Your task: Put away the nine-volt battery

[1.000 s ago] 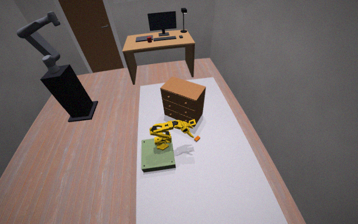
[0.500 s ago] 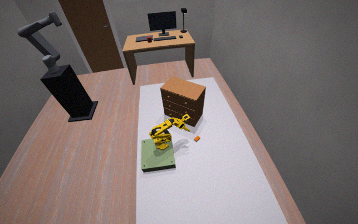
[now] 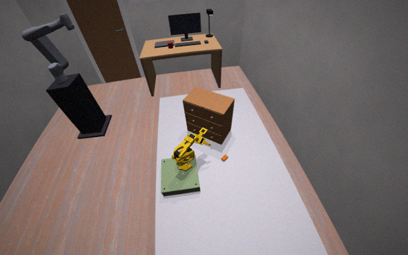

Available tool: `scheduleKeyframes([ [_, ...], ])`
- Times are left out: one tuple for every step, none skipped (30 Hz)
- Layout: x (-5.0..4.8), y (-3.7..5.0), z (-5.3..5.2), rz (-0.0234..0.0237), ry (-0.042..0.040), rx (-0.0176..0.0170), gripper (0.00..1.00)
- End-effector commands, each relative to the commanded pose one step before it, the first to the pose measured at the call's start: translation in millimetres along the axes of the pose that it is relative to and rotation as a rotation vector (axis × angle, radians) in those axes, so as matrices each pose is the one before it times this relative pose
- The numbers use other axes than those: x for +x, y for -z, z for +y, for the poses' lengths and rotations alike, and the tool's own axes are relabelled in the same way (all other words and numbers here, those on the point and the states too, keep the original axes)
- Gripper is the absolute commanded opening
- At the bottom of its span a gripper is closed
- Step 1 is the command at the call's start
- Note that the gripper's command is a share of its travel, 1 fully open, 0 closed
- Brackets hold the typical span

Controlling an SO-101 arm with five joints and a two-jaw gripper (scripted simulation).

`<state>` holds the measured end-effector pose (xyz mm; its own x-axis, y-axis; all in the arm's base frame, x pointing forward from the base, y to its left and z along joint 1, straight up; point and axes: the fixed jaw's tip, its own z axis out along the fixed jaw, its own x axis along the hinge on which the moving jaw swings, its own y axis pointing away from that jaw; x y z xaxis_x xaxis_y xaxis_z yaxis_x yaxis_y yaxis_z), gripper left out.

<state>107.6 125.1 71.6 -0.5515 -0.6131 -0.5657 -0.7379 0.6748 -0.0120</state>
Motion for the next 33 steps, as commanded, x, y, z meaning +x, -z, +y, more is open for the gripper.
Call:
scheduleKeyframes([
  [12.288, 1.177, 17.91, 0.04599, 0.10576, -0.06404, 0.5],
  [0.0, 0.0, 0.0, 0.0, 0.0, 0.0, 0.5],
  [0.0, 0.0, 0.0, 0.0, 0.0, 0.0, 0.5],
  [2.382, 0.113, 4.09, 0.01005, 0.02699, -0.01399, 0.5],
  [2.362, 0.101, 4.06, 0.00998, 0.02714, -0.01381, 0.5],
  [2.346, 0.088, 4.01, 0.00994, 0.02728, -0.01362, 0.5],
  [0.003, 0.0, 0.01, 0.00001, 0.00005, -0.00002, 0.5],
  [0.001, 0.0, 0.0, 0.00001, 0.0, 0.0, 0.5],
  [-0.001, 0.0, 0.0, -0.00001, 0.0, 0.0, 0.5],
  [0.001, 0.0, 0.0, 0.00001, 0.0, 0.0, 0.5],
  [-0.001, 0.0, 0.0, -0.00001, 0.0, 0.0, 0.5],
  [0.001, 0.0, 0.0, 0.00001, 0.0, 0.0, 0.5],
  [-0.001, 0.0, 0.0, -0.00001, 0.0, 0.0, 0.5],
  [0.001, 0.0, 0.0, 0.00001, 0.0, 0.0, 0.5],
  [-0.001, 0.0, 0.0, -0.00001, 0.0, 0.0, 0.5],
  [0.001, 0.0, 0.0, 0.00001, 0.0, 0.0, 0.5],
  [-0.001, 0.0, 0.0, -0.00001, 0.0, 0.0, 0.5],
  [0.001, 0.0, 0.0, 0.00001, 0.0, 0.0, 0.5],
  [0.0, 0.0, 0.0, 0.0, 0.0, 0.0, 0.5],
  [0.0, 0.0, 0.0, 0.0, 0.0, 0.0, 0.5],
  [-0.001, 0.0, 0.0, -0.00001, 0.0, 0.0, 0.5],
  [0.001, 0.0, 0.0, 0.00001, 0.0, 0.0, 0.5],
  [-0.001, 0.0, 0.0, -0.00001, 0.0, 0.0, 0.5],
  [0.001, 0.0, 0.0, 0.00001, 0.0, 0.0, 0.5],
  [-0.001, 0.0, 0.0, -0.00001, 0.0, 0.0, 0.5],
  [0.001, 0.0, 0.0, 0.00001, 0.0, 0.0, 0.5],
  [-0.001, 0.0, 0.0, -0.00001, 0.0, 0.0, 0.5],
  [0.001, 0.0, 0.0, 0.00001, 0.0, 0.0, 0.5],
  [-0.001, 0.0, 0.0, -0.00001, 0.0, 0.0, 0.5],
  [0.001, 0.0, 0.0, 0.00001, 0.0, 0.0, 0.5],
  [-0.001, 0.0, 0.0, -0.00001, 0.0, 0.0, 0.5],
  [0.001, 0.0, 0.0, 0.00001, 0.0, 0.0, 0.5],
  [-0.001, 0.0, 0.0, -0.00001, 0.0, 0.0, 0.5],
])
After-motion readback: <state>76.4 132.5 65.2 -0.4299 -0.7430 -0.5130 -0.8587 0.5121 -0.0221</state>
